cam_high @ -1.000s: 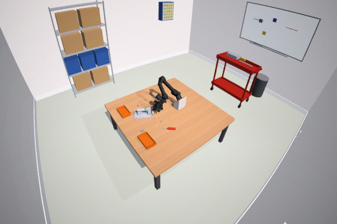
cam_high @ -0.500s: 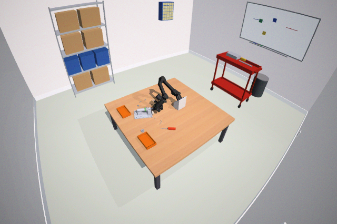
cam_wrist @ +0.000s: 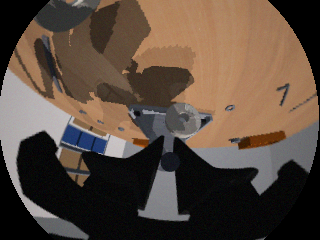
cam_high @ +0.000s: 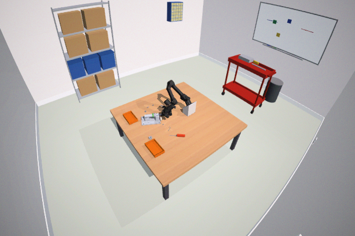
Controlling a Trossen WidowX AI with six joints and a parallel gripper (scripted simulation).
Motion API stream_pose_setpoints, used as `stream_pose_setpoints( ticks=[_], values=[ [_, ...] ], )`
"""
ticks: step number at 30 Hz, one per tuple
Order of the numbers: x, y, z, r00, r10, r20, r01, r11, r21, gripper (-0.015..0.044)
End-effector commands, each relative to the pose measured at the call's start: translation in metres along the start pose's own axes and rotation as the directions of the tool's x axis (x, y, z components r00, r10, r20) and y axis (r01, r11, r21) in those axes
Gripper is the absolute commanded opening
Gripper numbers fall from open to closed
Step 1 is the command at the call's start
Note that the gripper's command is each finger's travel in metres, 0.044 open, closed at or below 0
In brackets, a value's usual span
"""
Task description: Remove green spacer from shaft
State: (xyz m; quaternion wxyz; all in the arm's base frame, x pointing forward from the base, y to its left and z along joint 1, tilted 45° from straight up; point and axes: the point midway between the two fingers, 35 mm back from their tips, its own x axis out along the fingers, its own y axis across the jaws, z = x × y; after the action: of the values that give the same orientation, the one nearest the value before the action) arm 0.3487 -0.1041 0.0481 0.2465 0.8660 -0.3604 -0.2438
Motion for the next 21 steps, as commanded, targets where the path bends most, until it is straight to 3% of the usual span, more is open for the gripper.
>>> stream_pose_setpoints(
  ticks=[1, 21],
  values=[
    [-0.0007, 0.0001, 0.0011, 1.000, 0.000, 0.001, 0.000, 1.000, 0.005, 0.0000],
    [-0.0022, 0.0000, 0.0027, 1.000, 0.000, 0.001, 0.000, 1.000, 0.005, 0.0000]
  ],
)
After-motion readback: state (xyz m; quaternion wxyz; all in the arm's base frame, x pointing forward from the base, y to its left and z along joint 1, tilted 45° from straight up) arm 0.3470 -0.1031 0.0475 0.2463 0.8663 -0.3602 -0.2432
